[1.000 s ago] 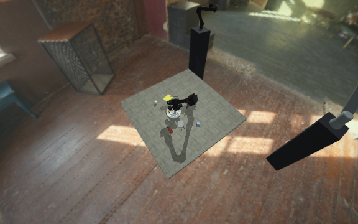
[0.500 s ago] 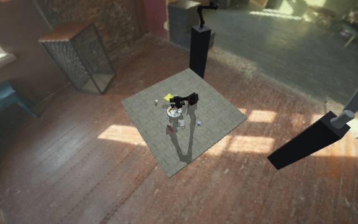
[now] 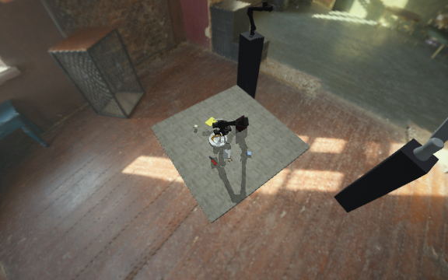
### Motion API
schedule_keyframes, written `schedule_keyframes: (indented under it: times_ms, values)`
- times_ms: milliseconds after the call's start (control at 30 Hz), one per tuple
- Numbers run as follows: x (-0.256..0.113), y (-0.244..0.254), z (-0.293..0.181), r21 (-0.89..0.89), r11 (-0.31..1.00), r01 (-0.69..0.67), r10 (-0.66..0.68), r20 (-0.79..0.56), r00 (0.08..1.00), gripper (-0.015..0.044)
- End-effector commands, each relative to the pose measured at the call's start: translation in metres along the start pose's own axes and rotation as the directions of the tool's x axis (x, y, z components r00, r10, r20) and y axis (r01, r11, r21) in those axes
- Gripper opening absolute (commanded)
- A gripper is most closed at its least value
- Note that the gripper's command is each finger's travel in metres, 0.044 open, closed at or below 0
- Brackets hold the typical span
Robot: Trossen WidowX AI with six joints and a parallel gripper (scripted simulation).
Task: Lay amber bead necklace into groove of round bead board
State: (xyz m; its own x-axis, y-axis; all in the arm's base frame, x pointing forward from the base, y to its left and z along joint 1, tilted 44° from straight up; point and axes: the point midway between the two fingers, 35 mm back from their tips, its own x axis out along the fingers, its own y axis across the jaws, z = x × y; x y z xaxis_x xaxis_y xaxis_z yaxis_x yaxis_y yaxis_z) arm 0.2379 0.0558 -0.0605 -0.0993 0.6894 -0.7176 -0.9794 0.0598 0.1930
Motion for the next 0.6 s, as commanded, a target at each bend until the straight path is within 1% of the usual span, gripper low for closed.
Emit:
schedule_keyframes:
  times_ms: [0, 167, 567]
  values:
    - [0.0009, 0.0001, 0.0006, -0.005, 1.0, -0.002, 0.002, -0.001, 1.0, 0.0315]
    - [0.0, 0.0003, 0.0006, -0.004, 1.0, -0.002, 0.002, -0.002, 1.0, 0.044]
    - [-0.0013, 0.0003, 0.0006, -0.009, 1.0, -0.002, 0.002, -0.006, 1.0, 0.044]
